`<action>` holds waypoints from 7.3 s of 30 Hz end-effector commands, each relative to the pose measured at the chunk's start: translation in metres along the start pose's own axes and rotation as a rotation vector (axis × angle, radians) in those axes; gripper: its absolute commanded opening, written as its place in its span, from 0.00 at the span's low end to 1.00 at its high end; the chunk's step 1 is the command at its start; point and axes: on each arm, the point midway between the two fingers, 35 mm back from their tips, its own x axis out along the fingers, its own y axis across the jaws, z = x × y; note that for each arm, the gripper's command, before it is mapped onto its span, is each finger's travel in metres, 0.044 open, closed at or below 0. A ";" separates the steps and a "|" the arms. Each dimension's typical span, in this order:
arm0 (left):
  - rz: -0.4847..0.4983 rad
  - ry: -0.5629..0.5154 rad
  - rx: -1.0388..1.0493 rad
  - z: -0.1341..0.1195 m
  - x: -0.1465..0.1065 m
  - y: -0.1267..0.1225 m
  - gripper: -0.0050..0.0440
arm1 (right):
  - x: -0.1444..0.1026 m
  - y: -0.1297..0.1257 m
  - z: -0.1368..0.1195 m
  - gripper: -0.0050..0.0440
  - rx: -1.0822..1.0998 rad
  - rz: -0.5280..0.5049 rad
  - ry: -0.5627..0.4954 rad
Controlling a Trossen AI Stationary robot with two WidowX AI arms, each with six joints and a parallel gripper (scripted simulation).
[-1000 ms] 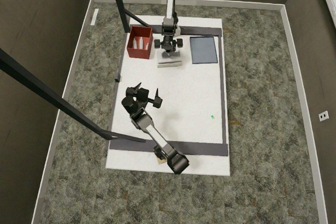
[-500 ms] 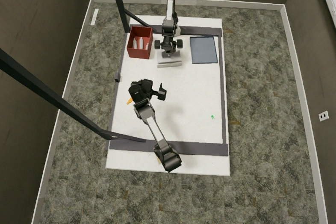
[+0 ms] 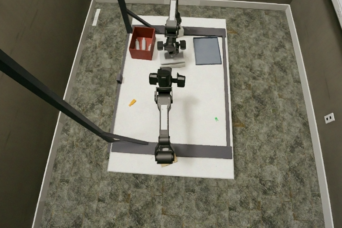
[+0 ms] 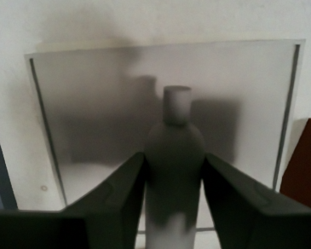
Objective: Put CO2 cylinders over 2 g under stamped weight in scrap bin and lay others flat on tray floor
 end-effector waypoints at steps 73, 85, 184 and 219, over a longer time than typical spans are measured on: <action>-0.005 -0.038 0.002 0.003 -0.042 0.000 1.00 | 0.005 -0.012 0.016 1.00 -0.021 0.068 -0.008; -0.013 -0.094 0.077 -0.035 -0.033 -0.003 1.00 | 0.032 -0.006 0.050 1.00 -0.024 0.074 -0.011; 0.005 -0.001 0.000 0.001 0.019 0.000 0.60 | 0.007 -0.012 0.015 1.00 -0.021 0.068 -0.008; 0.003 -0.020 0.000 0.004 0.031 0.000 0.36 | 0.007 -0.012 0.015 1.00 -0.021 0.068 -0.008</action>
